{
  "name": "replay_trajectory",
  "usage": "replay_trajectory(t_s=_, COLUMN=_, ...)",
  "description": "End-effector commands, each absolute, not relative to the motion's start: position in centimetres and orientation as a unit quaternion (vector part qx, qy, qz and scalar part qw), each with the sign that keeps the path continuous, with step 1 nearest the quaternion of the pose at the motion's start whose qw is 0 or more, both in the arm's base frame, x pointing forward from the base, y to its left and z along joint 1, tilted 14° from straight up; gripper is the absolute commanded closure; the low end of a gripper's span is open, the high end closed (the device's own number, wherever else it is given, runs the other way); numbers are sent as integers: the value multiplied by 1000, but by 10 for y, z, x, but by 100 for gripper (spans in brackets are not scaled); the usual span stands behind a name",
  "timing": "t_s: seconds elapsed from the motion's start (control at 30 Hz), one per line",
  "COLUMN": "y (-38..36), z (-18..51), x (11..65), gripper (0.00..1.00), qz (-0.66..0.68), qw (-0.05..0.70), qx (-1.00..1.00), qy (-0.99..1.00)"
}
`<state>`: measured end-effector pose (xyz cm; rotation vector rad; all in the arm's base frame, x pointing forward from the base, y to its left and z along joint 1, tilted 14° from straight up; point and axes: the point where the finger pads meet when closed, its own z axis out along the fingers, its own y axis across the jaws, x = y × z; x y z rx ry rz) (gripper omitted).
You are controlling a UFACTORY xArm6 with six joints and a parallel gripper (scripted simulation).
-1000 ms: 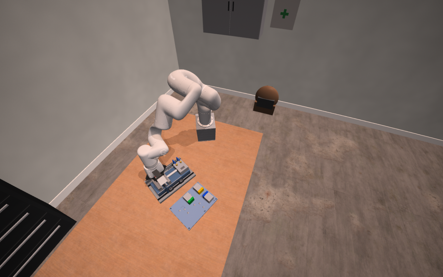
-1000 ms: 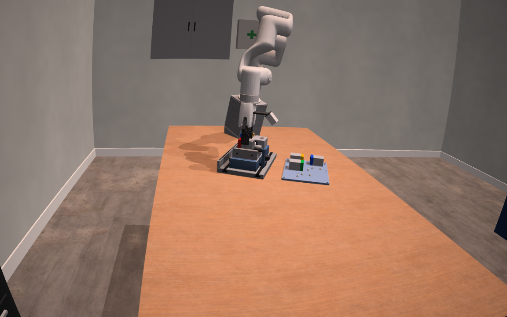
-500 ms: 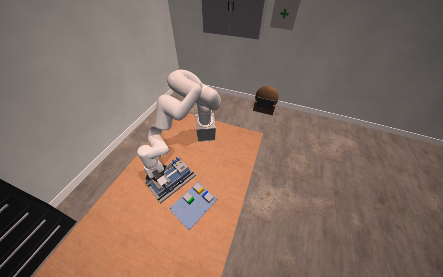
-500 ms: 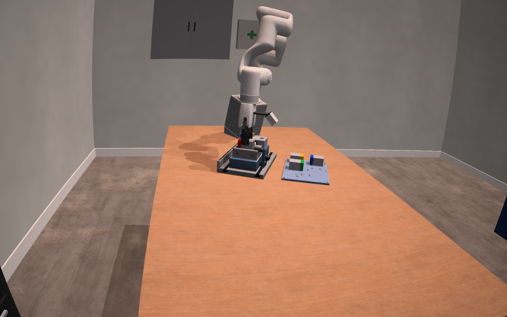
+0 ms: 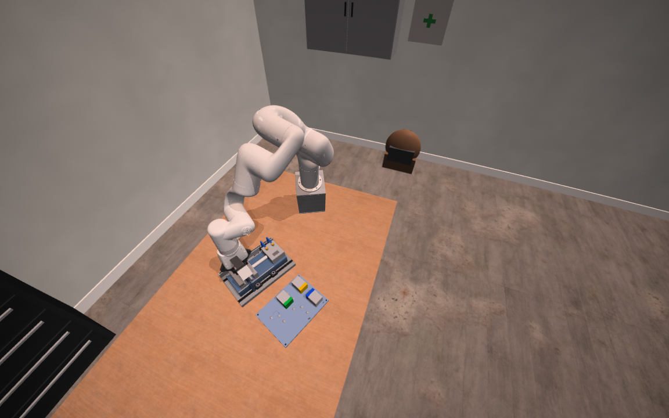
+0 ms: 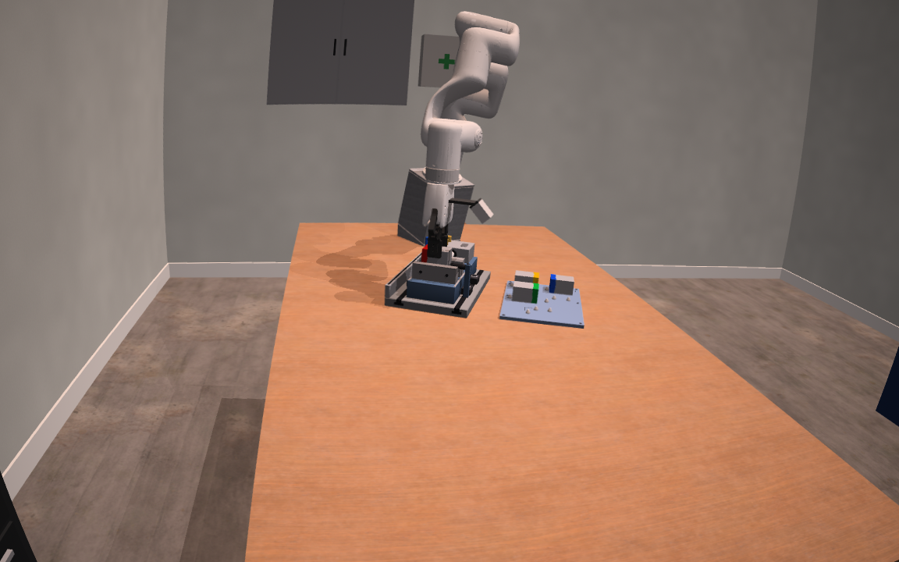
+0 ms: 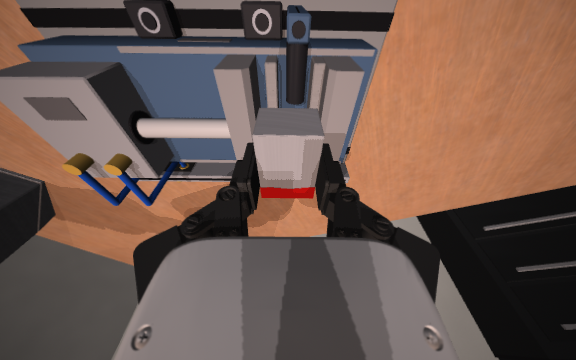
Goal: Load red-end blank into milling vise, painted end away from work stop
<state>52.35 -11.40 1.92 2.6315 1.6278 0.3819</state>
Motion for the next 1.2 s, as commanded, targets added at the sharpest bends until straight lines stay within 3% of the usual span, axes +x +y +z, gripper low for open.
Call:
replay_trajectory(t_s=0.0, y=-115, z=20, x=525, gripper=100, qz=124, qw=14, qx=844, qy=522)
replay_trajectory(t_s=1.17, y=-114, z=17, x=526, gripper=100, qz=124, qw=14, qx=844, qy=522)
